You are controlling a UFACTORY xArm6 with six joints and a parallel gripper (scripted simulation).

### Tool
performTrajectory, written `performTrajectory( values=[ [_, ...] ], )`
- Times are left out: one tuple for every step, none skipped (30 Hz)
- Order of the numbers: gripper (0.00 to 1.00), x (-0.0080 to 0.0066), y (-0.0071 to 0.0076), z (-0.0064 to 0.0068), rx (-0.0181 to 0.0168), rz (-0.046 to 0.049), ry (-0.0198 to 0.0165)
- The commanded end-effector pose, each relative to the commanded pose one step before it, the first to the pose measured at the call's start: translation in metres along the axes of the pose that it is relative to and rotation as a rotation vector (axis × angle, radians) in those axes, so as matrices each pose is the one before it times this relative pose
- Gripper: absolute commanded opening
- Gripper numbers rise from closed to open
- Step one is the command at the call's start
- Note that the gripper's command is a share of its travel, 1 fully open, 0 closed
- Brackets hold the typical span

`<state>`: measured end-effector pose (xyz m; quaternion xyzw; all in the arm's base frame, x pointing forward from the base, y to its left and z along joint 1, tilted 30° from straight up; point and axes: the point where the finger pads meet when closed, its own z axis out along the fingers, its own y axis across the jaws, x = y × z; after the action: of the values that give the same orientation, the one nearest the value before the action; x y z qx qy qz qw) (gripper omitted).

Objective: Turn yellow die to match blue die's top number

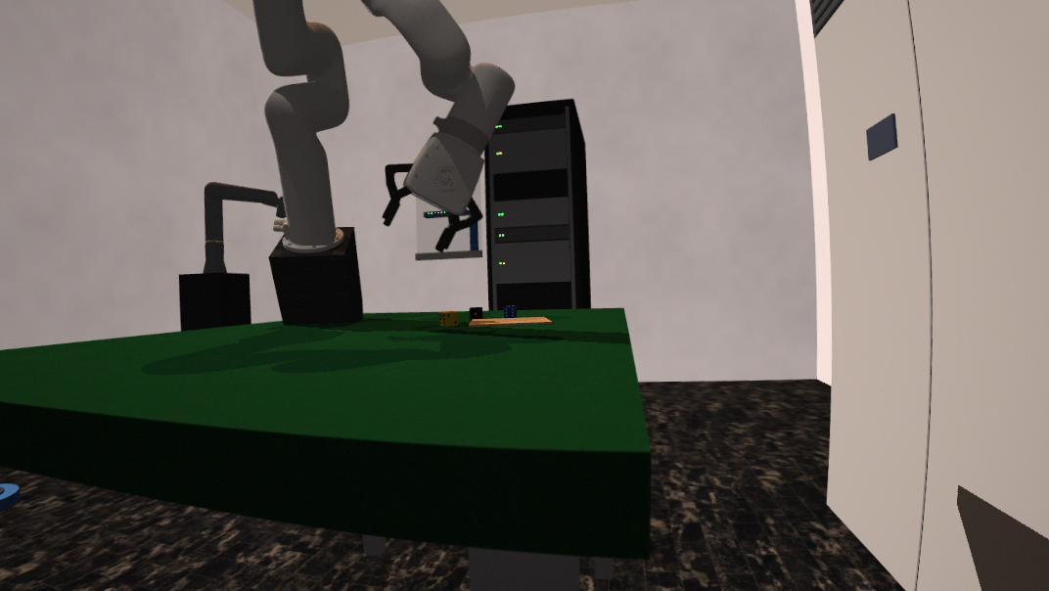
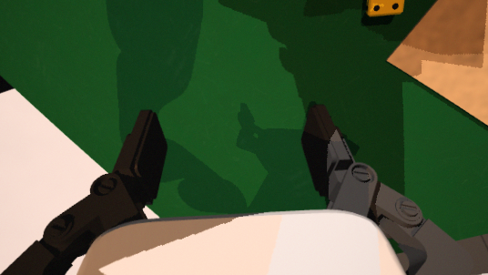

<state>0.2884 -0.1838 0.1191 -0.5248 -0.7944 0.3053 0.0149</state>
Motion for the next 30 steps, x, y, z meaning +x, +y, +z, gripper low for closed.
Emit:
performTrajectory(
  values=[
    [1.0, 0.01971, 0.01839, -0.00376, -0.12678, -0.02465, -0.121],
    [1.0, 0.00236, 0.00172, -0.00046, -0.0114, -0.0035, -0.00732],
    [1.0, 0.00878, 0.00603, -0.0017, -0.04081, -0.01294, -0.02408],
    [1.0, 0.00362, 0.00239, -0.0007, -0.01626, -0.00531, -0.00871],
    [1.0, 0.00913, 0.00567, -0.00176, -0.03949, -0.01324, -0.01915],
    [1.0, 0.00317, 0.00191, -0.0006, -0.01334, -0.00457, -0.00585],
    [1.0, 0.01113, 0.00625, -0.0021, -0.045, -0.01577, -0.01754],
    [1.0, 0.00056, 0.00031, -0.0001, -0.00224, -0.0008, -0.00078],
    [1.0, 0.01058, 0.00552, -0.00196, -0.04066, -0.01468, -0.01288],
    [1.0, 0.0, 0.0, 0.0, 0.0, 0.0, 0.0],
    [1.0, 0.0, 0.0, 0.0, 0.0, 0.0, 0.0],
    [1.0, 0.00906, 0.00446, -0.00164, -0.03348, -0.01234, -0.00867],
    [1.0, 0.00729, 0.00343, -0.00129, -0.0261, -0.00977, -0.00558],
    [1.0, 0.00541, 0.00246, -0.00093, -0.01893, -0.00716, -0.00341],
    [1.0, 0.00359, 0.00159, -0.00061, -0.01236, -0.00471, -0.00194],
    [1.0, 0.002, 0.00088, -0.00033, -0.0068, -0.0026, -0.00097],
    [1.0, 0.00079, 0.00034, -0.00013, -0.00267, -0.00103, -0.00036],
    [1.0, 0.00012, 0.00005, -0.00002, -0.0004, -0.00016, -0.00005],
    [1.0, 0.0, 0.0, 0.0, 0.0, 0.0, 0.0],
    [1.0, 0.0, 0.0, 0.0, 0.0, 0.0, 0.0],
    [1.0, 0.0, 0.0, 0.0, 0.0, 0.0, 0.0],
    [1.0, 0.0, 0.0, 0.0, 0.0, 0.0, 0.0],
    [1.0, 0.0, 0.0, 0.0, 0.0, 0.0, 0.0],
    [1.0, 0.0, 0.0, 0.0, 0.0, 0.0, 0.0],
    [1.0, 0.0, 0.0, 0.0, 0.0, 0.0, 0.0],
    [1.0, 0.0, 0.0, 0.0, 0.0, 0.0, 0.0],
    [1.0, 0.0, 0.0, 0.0, 0.0, 0.0, 0.0],
    [1.0, 0.0, 0.0, 0.0, 0.0, 0.0, 0.0],
    [1.0, 0.0, 0.0, 0.0, 0.0, 0.0, 0.0],
    [1.0, 0.0, 0.0, 0.0, 0.0, 0.0, 0.0]
  ],
)
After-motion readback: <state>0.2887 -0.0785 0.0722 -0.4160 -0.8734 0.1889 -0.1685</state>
